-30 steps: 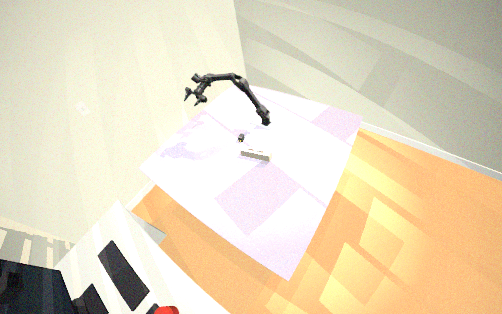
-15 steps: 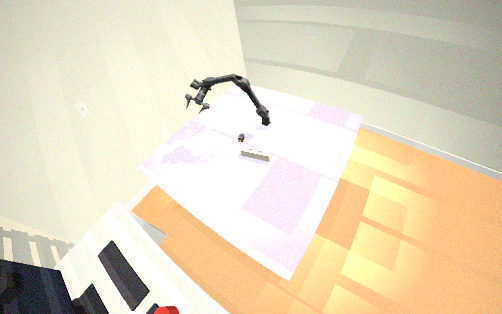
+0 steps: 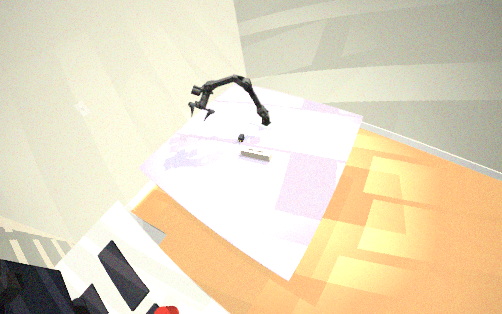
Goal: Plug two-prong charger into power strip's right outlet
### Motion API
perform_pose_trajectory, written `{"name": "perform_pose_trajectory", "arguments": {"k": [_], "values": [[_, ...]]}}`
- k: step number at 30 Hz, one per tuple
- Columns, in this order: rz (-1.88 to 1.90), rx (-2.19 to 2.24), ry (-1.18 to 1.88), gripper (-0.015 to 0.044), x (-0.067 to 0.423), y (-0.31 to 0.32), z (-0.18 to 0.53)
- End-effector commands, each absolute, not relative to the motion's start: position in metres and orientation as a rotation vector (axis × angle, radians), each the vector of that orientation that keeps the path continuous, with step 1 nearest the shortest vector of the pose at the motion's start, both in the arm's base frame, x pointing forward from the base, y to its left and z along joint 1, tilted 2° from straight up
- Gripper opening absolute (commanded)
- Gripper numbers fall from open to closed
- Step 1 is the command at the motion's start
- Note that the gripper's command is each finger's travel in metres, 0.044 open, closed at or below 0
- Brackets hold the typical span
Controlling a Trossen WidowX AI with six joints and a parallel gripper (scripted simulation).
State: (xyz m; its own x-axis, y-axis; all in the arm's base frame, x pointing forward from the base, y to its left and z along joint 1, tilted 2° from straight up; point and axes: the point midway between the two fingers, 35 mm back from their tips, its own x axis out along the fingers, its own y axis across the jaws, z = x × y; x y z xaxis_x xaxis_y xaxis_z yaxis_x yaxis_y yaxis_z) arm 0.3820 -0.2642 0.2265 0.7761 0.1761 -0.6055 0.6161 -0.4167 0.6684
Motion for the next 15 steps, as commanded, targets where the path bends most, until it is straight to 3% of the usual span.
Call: {"name": "perform_pose_trajectory", "arguments": {"k": [1, 15], "values": [[-0.564, 1.875, 0.662, 0.044, 0.382, -0.248, 0.215], [-0.521, 1.483, 0.879, 0.044, 0.375, -0.194, 0.184]]}}
